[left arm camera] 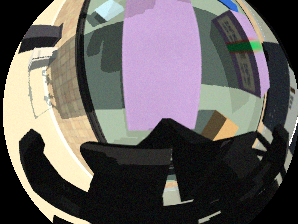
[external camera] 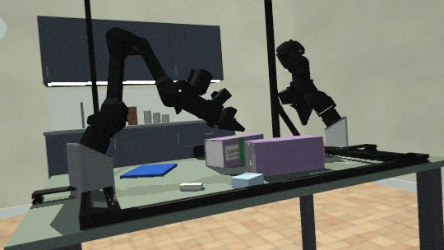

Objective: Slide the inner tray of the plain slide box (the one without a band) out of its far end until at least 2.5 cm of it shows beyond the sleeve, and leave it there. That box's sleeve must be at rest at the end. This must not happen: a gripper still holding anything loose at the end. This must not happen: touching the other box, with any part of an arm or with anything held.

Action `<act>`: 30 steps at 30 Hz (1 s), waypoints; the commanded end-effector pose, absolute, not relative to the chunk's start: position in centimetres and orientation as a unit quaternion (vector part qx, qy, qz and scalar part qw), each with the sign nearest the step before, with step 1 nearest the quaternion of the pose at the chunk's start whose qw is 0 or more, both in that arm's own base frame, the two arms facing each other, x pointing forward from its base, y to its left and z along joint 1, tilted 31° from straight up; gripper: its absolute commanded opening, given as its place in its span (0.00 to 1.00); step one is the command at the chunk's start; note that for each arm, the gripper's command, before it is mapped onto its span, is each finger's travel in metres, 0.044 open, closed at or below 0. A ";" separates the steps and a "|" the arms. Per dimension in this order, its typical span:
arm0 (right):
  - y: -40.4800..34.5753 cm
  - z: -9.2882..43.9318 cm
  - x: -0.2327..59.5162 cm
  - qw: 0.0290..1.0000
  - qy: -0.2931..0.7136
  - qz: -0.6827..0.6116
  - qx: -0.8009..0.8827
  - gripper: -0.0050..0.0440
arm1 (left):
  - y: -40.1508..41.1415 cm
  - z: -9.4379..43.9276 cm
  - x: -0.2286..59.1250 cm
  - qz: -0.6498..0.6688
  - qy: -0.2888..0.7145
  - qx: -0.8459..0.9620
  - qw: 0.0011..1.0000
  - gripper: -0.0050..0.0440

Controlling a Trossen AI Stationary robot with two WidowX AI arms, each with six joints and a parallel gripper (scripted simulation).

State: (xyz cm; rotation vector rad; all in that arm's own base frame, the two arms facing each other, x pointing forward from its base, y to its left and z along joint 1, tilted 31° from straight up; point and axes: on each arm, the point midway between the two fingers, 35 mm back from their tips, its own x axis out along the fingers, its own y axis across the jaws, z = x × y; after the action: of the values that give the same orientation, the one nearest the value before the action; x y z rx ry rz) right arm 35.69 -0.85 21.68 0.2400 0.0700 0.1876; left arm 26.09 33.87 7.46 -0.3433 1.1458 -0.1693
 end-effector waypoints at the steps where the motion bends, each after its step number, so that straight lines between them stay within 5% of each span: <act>1: -0.5 21.9 35.3 0.988 0.028 0.100 0.115 0.10 | 34.0 7.9 26.4 -0.077 0.534 -0.158 0.827 0.10; 30: 2.2 12.8 39.8 0.987 0.048 0.099 0.121 0.10 | 33.9 7.6 26.2 -0.079 0.538 -0.160 0.824 0.10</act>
State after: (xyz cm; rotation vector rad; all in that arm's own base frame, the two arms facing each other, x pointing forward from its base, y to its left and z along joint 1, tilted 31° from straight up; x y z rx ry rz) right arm 39.19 1.71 14.00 0.2474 0.1221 0.2019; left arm 26.16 33.91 7.55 -0.3404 1.1438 -0.1684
